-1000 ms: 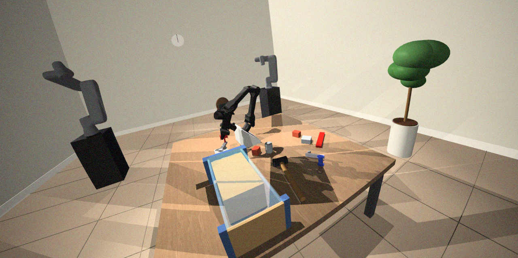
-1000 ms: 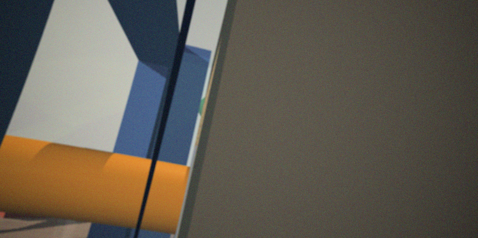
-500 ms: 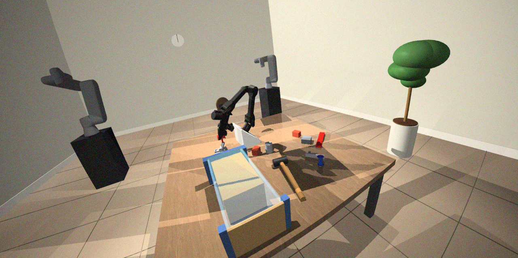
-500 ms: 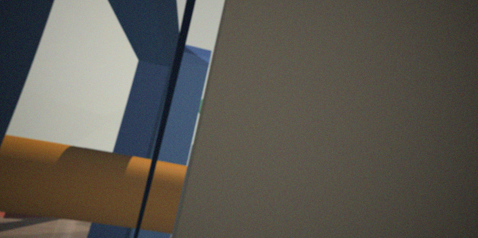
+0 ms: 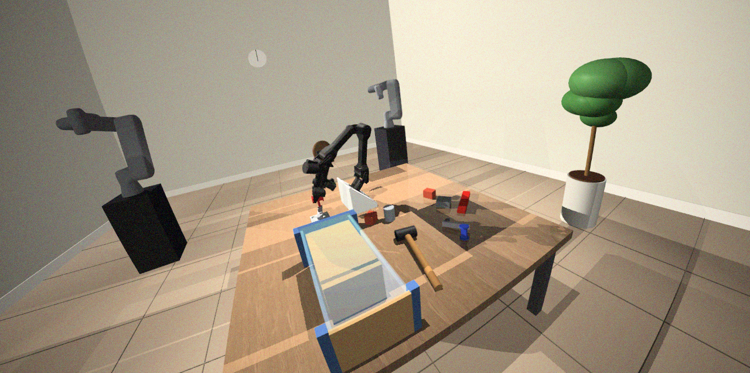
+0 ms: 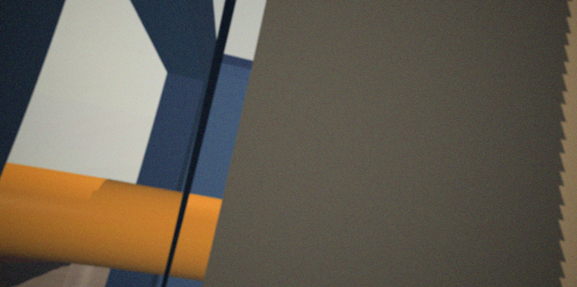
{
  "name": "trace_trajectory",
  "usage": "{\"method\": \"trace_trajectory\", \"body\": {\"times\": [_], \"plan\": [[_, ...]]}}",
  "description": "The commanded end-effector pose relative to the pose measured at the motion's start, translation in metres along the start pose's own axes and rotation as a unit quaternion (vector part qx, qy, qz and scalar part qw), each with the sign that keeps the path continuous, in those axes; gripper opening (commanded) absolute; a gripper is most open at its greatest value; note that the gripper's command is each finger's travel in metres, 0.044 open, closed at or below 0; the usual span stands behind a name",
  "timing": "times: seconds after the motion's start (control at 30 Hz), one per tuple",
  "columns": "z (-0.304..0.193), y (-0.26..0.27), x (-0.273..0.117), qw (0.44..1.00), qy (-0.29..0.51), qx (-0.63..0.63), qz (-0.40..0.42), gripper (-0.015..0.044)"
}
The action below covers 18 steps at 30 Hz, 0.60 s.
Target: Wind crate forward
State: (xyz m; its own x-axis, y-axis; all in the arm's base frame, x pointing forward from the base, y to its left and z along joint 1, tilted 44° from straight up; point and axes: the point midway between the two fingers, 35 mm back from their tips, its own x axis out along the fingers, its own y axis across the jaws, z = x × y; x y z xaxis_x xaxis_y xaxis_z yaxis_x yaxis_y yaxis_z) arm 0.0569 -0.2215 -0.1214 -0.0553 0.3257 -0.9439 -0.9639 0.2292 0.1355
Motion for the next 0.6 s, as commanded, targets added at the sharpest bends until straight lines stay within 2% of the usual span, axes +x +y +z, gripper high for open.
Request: {"method": "trace_trajectory", "body": {"times": [0.0,0.57], "plan": [[-0.008,-0.001,0.006,1.0,0.005,0.0,0.001,0.0],[-0.025,-0.005,0.013,1.0,0.006,0.0,0.0,0.0]]}}
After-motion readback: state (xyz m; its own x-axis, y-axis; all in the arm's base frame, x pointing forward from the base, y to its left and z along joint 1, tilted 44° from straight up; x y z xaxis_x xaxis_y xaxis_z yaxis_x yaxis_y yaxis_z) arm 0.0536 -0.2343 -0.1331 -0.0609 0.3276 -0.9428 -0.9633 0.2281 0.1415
